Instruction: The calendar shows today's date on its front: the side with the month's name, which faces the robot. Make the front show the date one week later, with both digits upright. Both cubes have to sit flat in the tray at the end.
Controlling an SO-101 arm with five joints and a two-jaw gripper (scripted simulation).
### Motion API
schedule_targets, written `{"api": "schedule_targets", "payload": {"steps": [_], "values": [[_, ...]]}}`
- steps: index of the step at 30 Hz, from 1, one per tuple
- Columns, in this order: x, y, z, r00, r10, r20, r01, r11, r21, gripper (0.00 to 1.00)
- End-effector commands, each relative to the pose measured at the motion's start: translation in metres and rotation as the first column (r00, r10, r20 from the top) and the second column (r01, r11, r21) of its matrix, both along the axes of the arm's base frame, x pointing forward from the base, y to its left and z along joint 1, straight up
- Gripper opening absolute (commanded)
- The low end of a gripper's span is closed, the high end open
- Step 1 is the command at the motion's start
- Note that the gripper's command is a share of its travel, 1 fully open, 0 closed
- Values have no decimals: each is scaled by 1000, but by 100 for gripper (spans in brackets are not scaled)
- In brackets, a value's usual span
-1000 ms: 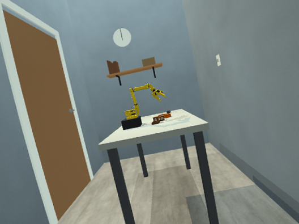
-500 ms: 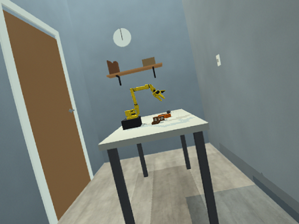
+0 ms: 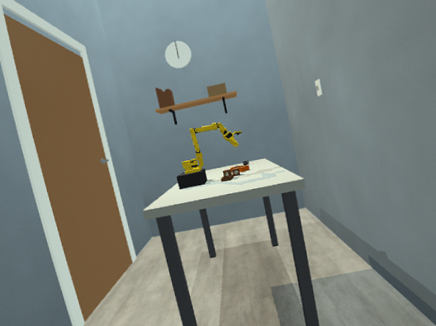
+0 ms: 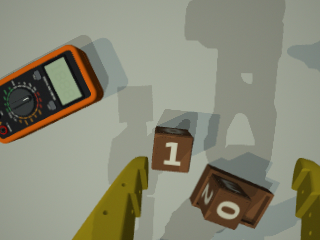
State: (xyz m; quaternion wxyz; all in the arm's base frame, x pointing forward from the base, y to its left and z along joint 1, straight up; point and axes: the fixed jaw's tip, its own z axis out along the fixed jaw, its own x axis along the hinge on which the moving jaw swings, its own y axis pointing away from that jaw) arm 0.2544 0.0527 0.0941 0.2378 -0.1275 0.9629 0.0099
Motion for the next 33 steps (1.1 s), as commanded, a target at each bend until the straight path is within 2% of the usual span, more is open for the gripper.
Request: {"api": "schedule_targets", "payload": {"steps": [1,8,28,33], "values": [[3,4,0,999,-45,0,45,999,31,35],[4,5,0,994,-105,-9,105,992,64,35],[4,5,0,991,-136,-15,137,987,81,35],[3,5,-7,990,-136,-42,139,988,71,35]]}}
